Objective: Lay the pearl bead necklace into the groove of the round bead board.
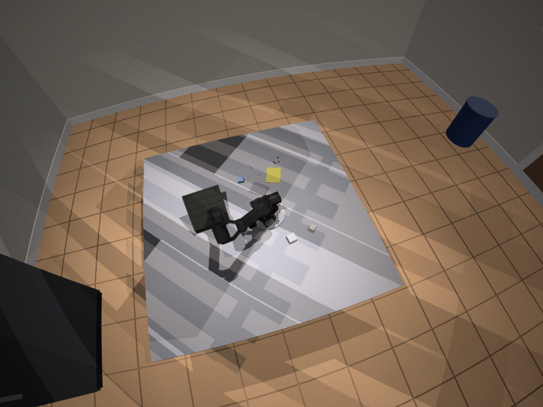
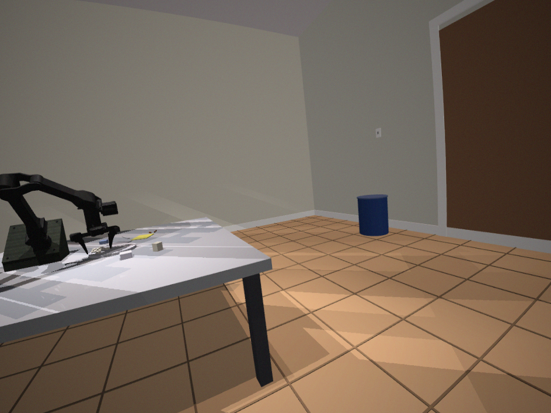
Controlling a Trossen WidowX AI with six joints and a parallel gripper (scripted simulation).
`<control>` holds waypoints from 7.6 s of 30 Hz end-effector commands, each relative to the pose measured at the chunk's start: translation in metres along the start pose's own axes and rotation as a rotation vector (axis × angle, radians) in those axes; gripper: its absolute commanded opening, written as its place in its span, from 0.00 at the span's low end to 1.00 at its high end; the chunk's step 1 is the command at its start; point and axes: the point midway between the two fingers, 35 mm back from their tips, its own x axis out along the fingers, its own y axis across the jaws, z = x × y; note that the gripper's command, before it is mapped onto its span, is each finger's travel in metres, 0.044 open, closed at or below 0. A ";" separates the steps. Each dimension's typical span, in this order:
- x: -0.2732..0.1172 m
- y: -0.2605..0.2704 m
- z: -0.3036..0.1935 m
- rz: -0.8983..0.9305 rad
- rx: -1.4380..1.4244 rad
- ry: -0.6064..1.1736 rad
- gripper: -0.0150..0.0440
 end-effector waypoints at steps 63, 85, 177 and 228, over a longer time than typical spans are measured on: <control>-0.001 0.000 0.000 0.001 0.005 0.002 1.00; -0.001 0.000 0.000 0.001 0.005 0.002 1.00; 0.001 -0.014 -0.065 0.009 -1.396 0.007 0.25; -0.005 0.021 -0.037 0.004 -1.403 0.001 0.25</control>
